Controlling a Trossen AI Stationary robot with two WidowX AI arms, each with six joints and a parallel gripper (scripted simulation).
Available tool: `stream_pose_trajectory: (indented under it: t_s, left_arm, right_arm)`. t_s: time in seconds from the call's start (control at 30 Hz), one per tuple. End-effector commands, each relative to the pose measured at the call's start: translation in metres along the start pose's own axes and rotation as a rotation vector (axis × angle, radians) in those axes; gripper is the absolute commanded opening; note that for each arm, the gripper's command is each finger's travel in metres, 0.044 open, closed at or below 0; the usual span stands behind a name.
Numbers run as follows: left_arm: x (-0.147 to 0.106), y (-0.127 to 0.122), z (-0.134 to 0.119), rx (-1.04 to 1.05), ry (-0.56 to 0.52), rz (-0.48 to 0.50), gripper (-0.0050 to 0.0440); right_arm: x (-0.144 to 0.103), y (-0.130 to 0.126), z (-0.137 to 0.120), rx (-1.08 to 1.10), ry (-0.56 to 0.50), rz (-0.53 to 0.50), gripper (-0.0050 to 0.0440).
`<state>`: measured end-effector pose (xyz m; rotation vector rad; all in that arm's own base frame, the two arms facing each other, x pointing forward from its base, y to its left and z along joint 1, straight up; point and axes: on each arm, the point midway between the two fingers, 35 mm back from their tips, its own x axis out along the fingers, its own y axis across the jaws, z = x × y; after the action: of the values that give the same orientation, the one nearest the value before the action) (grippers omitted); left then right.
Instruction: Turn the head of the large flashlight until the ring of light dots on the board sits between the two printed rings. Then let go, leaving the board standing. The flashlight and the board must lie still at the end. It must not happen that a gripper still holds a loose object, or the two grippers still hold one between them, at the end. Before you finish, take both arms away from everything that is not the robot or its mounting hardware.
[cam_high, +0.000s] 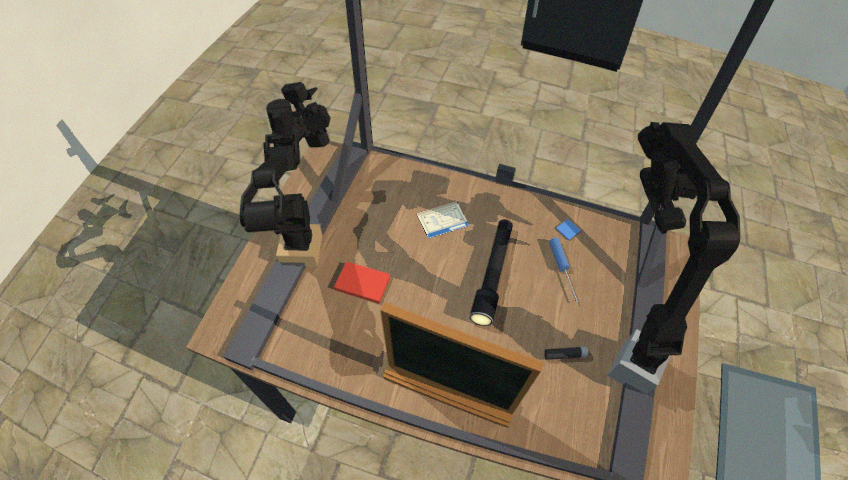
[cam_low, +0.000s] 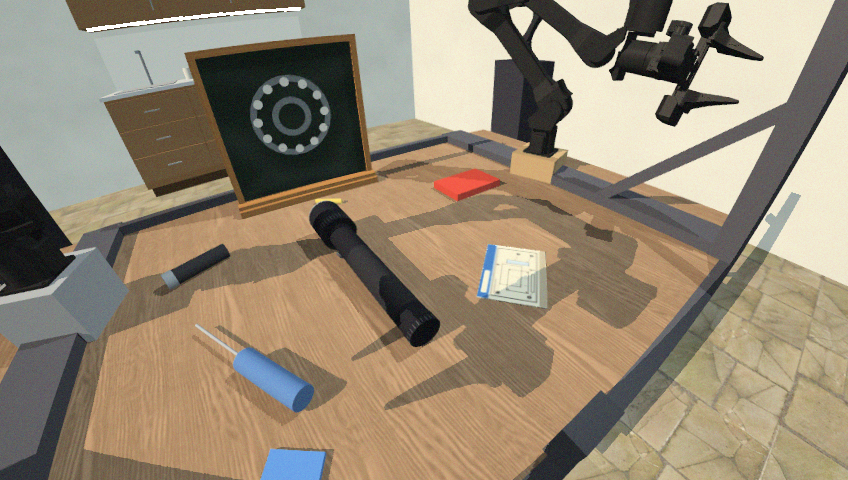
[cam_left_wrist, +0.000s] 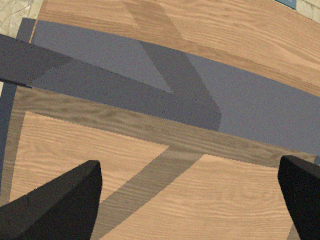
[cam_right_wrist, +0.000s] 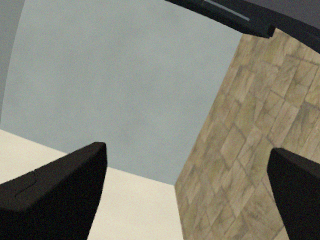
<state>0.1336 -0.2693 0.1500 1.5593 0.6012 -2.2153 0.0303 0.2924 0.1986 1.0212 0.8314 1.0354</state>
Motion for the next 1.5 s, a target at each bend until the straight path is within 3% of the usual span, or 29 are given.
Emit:
stream_pose_trajectory:
  t_s: [0.0,0.53,0.63,1.03,1.1,1.47]
  left_arm:
    - [-0.005,0.0,0.002,0.006,0.001,0.02,0.034]
    - [-0.005,0.0,0.002,0.006,0.001,0.02,0.034]
    - [-0.003,0.002,-0.008,-0.048,0.006,0.042,0.034]
    - [-0.033,0.02,-0.064,-0.406,0.024,0.394,0.034]
    - [-0.033,0.02,-0.064,-0.406,0.024,0.394,0.034]
    - [-0.071,0.02,-0.118,-0.74,-0.004,0.733,0.034]
  right_arm:
    - [0.0,0.007,0.002,0.007,-0.005,0.017,0.0309]
    - [0.0,0.007,0.002,0.007,-0.005,0.017,0.0309]
    - [0.003,0.001,0.011,-0.023,-0.033,-0.005,0.0309]
    - [0.013,0.005,0.088,-0.214,-0.233,-0.063,0.0309]
    - [0.013,0.005,0.088,-0.214,-0.233,-0.063,0.0309]
    - [0.002,0.004,0.163,-0.4,-0.417,-0.166,0.0309]
